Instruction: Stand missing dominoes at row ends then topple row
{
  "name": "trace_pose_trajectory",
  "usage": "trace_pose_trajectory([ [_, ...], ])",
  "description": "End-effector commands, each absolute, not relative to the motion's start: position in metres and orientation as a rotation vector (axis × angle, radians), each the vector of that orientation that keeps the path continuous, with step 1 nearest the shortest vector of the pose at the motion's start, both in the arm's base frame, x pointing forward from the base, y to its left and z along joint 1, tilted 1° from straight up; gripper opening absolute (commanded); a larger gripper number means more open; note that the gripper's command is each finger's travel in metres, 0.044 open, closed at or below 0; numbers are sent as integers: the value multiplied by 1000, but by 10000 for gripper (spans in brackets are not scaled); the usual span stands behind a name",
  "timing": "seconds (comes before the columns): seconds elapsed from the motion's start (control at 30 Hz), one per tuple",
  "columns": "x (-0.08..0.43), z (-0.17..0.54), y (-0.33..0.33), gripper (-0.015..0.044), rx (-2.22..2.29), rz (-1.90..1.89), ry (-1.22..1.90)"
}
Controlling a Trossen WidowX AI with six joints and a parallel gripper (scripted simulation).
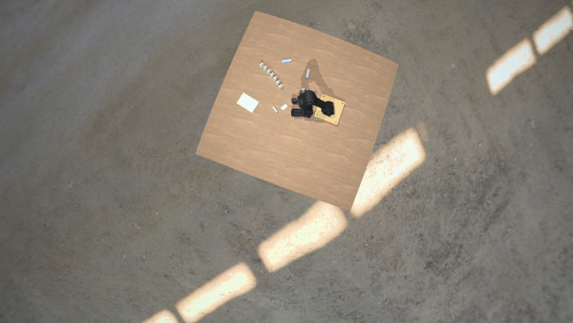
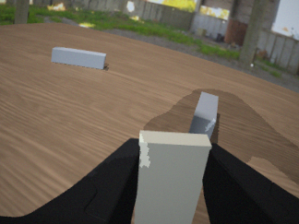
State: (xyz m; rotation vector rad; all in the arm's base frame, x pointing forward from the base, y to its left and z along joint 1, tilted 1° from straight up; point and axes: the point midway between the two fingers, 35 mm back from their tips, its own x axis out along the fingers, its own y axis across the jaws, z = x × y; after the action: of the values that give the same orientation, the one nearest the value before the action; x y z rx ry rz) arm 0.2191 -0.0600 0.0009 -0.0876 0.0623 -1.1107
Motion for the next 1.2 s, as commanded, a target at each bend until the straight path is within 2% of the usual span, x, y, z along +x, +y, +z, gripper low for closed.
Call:
trace_pose_trajectory([
  [0.0, 219, 0, -62, 107, -93, -1109, 72],
  [1.17, 219, 5, -61, 107, -18, -1114, 18],
])
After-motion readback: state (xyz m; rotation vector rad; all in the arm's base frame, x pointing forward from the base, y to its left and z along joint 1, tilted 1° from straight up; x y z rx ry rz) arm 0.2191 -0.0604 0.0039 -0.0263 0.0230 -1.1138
